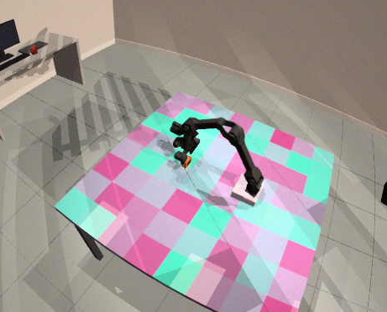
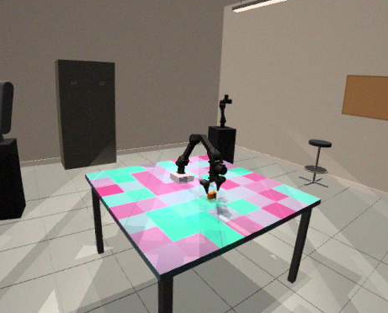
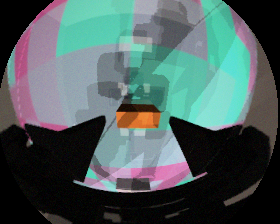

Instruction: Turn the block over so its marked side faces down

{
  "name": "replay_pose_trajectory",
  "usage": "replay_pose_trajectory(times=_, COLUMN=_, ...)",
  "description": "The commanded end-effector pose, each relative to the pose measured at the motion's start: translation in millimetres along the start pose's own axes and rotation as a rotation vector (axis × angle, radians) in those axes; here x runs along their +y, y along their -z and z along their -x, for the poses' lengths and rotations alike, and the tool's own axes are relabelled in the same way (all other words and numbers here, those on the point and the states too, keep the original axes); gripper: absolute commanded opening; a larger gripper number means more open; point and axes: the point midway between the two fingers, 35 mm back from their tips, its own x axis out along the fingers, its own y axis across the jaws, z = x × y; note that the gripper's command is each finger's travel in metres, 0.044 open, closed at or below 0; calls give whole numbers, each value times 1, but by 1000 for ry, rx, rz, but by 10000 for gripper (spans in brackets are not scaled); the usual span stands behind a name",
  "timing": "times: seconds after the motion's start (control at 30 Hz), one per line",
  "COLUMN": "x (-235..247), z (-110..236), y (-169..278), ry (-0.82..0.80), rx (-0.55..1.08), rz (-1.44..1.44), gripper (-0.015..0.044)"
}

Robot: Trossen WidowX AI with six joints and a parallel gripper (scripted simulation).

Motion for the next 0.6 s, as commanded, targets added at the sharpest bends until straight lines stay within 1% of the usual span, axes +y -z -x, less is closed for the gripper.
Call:
replay_pose_trajectory(times=0.0, x=0, z=-12, y=3, ry=2, rx=17, rz=-4, gripper=440)
replay_pose_trajectory(times=0.23, x=0, z=-19, y=3, ry=2, rx=17, rz=-4, gripper=440)
replay_pose_trajectory(times=0.43, x=0, z=-19, y=3, ry=2, rx=17, rz=-4, gripper=282)
replay_pose_trajectory(times=0.57, x=0, z=-19, y=3, ry=2, rx=17, rz=-4, gripper=256)
